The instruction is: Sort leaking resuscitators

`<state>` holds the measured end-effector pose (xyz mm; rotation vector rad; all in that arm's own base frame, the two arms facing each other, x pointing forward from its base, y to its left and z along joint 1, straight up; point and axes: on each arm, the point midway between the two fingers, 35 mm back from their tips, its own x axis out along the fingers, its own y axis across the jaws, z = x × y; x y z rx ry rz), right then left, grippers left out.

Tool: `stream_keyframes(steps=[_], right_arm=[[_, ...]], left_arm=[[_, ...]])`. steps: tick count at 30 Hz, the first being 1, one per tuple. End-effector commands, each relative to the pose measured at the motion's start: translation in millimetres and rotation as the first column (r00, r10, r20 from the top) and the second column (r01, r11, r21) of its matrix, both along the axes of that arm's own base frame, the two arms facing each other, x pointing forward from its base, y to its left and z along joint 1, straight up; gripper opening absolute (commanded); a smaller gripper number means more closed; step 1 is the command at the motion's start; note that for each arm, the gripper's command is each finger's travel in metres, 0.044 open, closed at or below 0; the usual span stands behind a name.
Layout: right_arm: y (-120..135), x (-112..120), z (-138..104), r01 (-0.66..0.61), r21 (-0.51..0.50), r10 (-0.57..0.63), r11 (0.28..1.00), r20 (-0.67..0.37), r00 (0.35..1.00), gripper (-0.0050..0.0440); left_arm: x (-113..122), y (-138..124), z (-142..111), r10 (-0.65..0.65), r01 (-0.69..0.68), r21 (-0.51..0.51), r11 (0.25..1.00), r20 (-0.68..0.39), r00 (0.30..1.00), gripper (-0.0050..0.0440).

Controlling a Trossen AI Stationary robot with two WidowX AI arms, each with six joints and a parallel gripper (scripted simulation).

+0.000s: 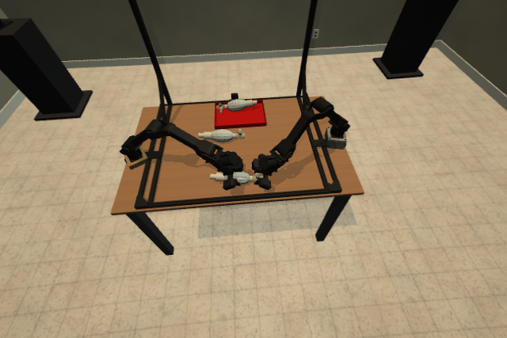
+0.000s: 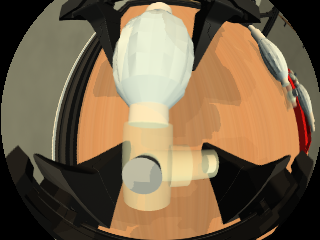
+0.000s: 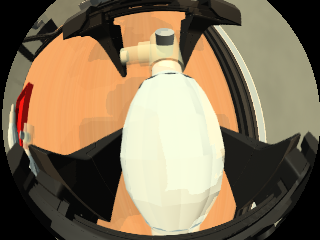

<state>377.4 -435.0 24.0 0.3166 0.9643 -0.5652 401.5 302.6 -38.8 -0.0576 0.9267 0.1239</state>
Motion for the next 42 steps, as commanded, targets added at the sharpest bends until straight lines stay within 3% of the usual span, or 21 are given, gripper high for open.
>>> stream_keyframes(steps=[1, 28, 29, 42], right_arm=[[-0.4, 0.5, 1.2, 0.0, -0.002, 0.0, 1.0, 0.003, 1.0, 0.0], [-0.7, -0.4, 1.0, 0.0, -0.004, 0.0, 1.0, -0.001, 1.0, 0.0], [-0.2, -0.1, 0.9, -0.002, -0.005, 0.002, 1.0, -0.002, 1.0, 0.044], [-0.2, -0.1, 0.9, -0.002, -0.005, 0.002, 1.0, -0.002, 1.0, 0.044]], left_arm=[[0.6, 0.0, 1.2, -0.002, 0.002, 0.0, 1.0, 0.003, 1.0, 0.0], [0.3, -0.5, 0.3, -0.002, 0.002, -0.001, 1.0, 0.001, 1.0, 0.0], [0.3, 0.1, 0.1, 0.0, 0.0, -0.002, 1.0, 0.001, 1.0, 0.0], [0.3, 0.1, 0.1, 0.0, 0.0, -0.002, 1.0, 0.001, 1.0, 0.0]])
